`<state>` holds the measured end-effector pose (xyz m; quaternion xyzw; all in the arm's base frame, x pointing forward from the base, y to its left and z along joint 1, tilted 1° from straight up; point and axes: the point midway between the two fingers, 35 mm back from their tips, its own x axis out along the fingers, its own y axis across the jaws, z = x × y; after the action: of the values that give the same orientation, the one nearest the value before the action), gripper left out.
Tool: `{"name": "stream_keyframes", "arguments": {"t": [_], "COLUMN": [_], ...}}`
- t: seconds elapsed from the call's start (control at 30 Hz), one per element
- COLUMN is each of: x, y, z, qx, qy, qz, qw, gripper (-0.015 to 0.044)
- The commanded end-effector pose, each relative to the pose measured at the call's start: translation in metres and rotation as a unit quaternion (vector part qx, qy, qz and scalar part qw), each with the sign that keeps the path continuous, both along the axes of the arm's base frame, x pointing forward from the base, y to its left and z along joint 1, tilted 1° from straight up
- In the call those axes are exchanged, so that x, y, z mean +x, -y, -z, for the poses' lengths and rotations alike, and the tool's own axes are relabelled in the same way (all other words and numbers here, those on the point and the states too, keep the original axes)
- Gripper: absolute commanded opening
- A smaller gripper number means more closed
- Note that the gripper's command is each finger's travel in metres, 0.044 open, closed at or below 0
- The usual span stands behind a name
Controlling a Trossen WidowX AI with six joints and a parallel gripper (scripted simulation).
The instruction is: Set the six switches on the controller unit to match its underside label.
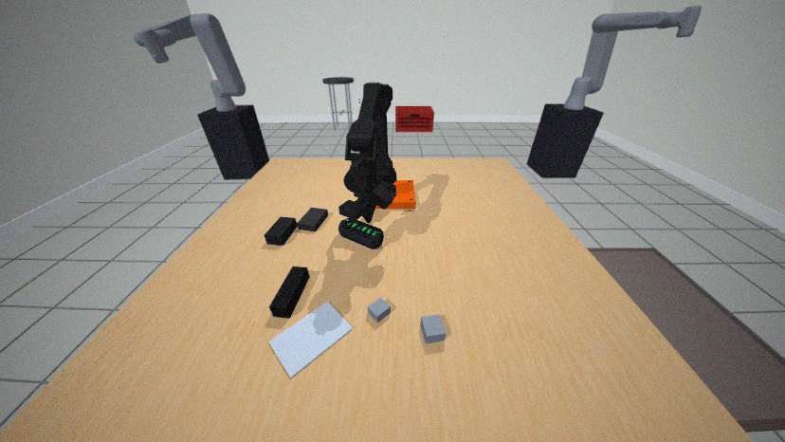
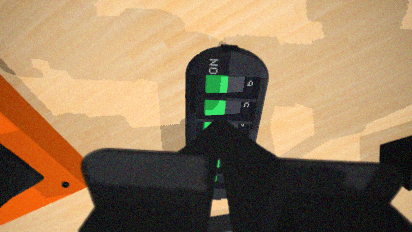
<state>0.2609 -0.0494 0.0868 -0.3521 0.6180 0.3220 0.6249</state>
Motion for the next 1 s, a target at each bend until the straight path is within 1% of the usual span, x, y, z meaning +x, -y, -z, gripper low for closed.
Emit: {"name": "stream_keyframes", "arguments": {"t": [0.0,0.63,0.97], "x": [-0.002,-0.003,-0.003], "y": [-0.001,0.000,0.000], "z": [0.010,0.037,0.038], "qx": [0.003,0.003,0.003], "qy": [-0.008,-0.008,-0.008], "qz": [0.002,0.002,0.002], "qw": [1.000,1.000,1.000], "gripper": [0.0000,0.0000,0.0000]}}
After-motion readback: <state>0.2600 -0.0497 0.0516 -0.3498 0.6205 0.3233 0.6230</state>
